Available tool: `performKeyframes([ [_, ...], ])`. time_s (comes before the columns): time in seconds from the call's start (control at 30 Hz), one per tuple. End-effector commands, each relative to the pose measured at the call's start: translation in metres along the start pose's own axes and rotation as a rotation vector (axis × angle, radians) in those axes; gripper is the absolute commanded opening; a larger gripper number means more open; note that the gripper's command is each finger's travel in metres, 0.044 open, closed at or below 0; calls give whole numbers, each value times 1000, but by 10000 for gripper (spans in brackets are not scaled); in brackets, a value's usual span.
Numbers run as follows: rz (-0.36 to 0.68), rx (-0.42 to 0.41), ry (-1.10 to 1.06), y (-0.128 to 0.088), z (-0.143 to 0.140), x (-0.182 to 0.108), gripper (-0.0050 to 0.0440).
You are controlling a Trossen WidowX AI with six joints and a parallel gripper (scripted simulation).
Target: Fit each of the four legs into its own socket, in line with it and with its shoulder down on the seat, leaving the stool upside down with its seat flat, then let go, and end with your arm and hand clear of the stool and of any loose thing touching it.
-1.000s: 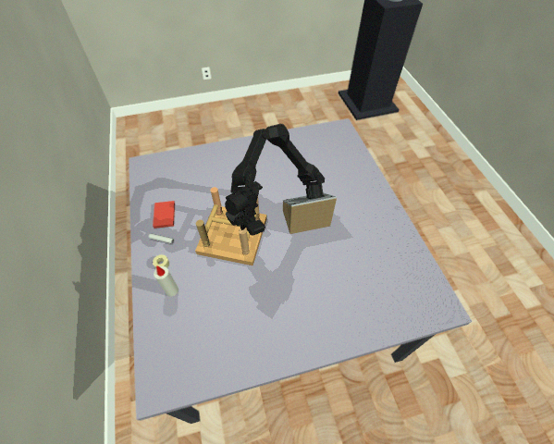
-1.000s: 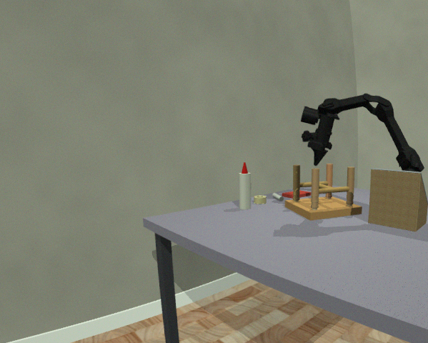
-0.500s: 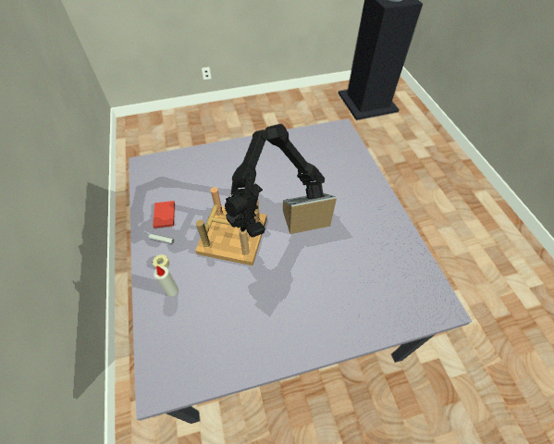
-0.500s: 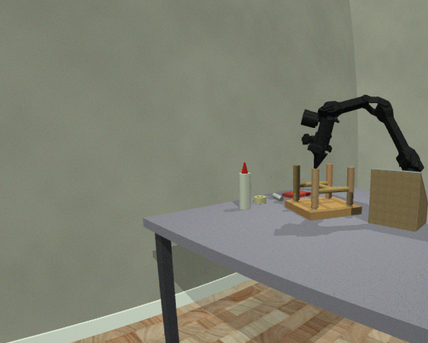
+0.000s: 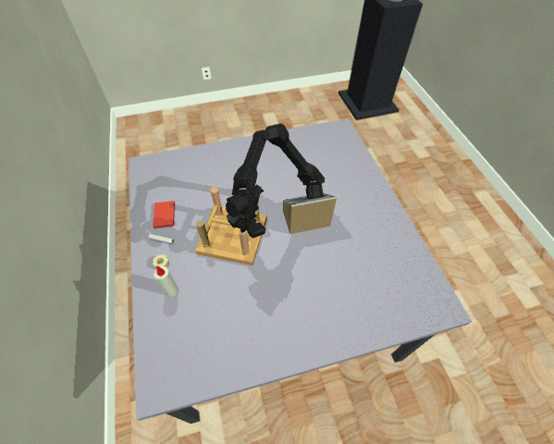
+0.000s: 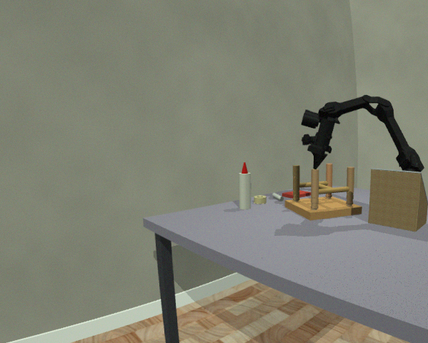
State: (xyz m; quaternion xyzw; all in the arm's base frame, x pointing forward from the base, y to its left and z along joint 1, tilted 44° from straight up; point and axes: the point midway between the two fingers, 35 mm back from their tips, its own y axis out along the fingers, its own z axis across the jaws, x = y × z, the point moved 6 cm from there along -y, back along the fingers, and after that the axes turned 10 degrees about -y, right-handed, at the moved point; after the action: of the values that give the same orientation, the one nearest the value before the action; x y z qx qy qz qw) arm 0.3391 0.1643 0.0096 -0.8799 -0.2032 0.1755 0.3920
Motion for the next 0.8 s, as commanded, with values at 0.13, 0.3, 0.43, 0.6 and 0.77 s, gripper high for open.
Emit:
performKeyframes([
  [0.13,28,3,2,17,-2,-6,0],
  [0.3,28,3,2,17,-2,-6,0],
  [0.43,27,3,2,16,-2,-6,0],
  [0.6,25,2,2,13,-2,-5,0],
  [0.77,18,2,2,6,-2,-2,0],
])
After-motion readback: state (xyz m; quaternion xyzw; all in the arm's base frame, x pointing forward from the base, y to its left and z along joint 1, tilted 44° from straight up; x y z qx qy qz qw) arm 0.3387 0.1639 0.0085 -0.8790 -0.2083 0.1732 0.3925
